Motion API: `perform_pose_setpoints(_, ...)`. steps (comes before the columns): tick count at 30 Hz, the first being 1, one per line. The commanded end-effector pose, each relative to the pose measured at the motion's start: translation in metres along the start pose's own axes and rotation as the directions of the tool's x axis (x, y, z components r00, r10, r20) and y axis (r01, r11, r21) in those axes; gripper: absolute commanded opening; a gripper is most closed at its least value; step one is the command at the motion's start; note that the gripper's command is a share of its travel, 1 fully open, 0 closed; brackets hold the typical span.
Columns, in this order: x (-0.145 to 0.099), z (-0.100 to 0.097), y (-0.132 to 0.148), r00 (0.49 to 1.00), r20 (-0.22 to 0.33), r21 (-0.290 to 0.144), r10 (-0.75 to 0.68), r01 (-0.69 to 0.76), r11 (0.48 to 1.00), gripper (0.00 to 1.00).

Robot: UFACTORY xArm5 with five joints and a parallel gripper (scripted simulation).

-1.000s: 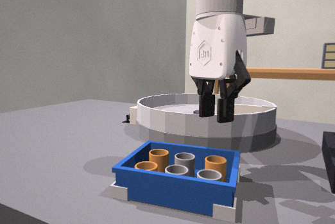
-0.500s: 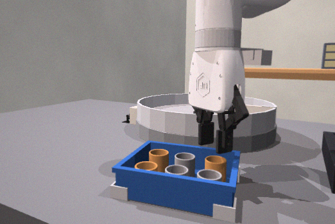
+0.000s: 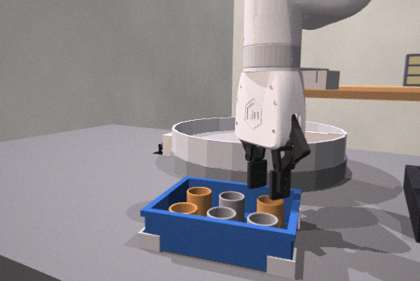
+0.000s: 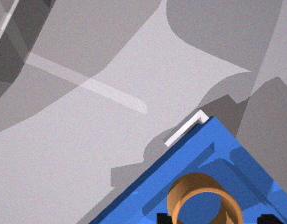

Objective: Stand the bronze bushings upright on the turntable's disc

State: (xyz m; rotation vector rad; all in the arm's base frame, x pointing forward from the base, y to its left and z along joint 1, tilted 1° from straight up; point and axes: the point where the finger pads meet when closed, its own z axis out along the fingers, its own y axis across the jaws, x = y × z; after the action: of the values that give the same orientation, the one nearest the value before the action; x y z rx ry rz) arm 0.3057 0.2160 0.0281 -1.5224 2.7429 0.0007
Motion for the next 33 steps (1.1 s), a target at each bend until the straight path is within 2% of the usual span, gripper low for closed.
perform_pose_setpoints(1, -0.001, -0.001, 0.0, 1.0, 0.003, 0.001, 0.0, 0.0, 1.0, 0.48)
perform_pose_setpoints(26, -0.001, 0.008, 0.0, 1.0, 0.003, 0.001, 0.0, 0.0, 1.0, 0.48)
perform_pose_setpoints(33, -0.001, 0.017, -0.001, 1.0, 0.003, 0.001, 0.0, 0.0, 1.0, 0.48)
